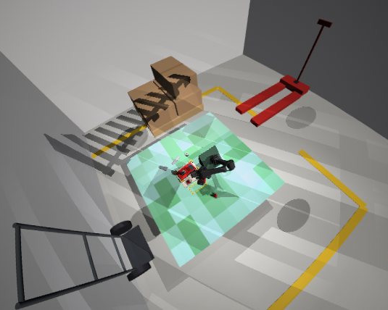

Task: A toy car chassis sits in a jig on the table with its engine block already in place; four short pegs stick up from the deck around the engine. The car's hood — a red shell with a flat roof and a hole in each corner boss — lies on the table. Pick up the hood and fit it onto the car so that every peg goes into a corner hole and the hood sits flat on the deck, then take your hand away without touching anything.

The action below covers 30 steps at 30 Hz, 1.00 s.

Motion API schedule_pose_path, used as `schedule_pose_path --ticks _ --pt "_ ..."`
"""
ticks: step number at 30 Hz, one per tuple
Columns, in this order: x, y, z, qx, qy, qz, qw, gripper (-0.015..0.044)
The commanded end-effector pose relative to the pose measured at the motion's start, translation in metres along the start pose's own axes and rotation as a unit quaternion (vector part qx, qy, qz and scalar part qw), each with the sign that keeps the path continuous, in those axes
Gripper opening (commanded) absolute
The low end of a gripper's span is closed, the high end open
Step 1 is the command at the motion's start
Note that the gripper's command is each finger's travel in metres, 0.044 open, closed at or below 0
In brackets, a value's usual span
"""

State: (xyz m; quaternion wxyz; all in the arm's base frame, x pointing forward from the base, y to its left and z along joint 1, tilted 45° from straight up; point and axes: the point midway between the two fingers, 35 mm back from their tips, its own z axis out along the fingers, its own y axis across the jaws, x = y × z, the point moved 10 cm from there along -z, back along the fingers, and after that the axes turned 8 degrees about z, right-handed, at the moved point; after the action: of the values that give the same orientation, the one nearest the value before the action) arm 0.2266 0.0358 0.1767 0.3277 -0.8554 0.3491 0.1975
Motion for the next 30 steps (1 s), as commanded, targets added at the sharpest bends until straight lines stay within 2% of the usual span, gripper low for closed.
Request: schedule_pose_path --ticks 1,5,11,30 --pt "0.000 0.003 -0.002 -0.001 0.002 0.001 1.000 0.0000" --pt "0.002 0.000 -0.022 -0.003 0.004 0.001 1.000 0.0000" --pt "0.000 0.000 -0.078 -0.002 0.002 0.002 1.000 0.0000" --pt "0.000 -0.001 -0.076 0.003 0.006 0.000 1.000 0.0000"
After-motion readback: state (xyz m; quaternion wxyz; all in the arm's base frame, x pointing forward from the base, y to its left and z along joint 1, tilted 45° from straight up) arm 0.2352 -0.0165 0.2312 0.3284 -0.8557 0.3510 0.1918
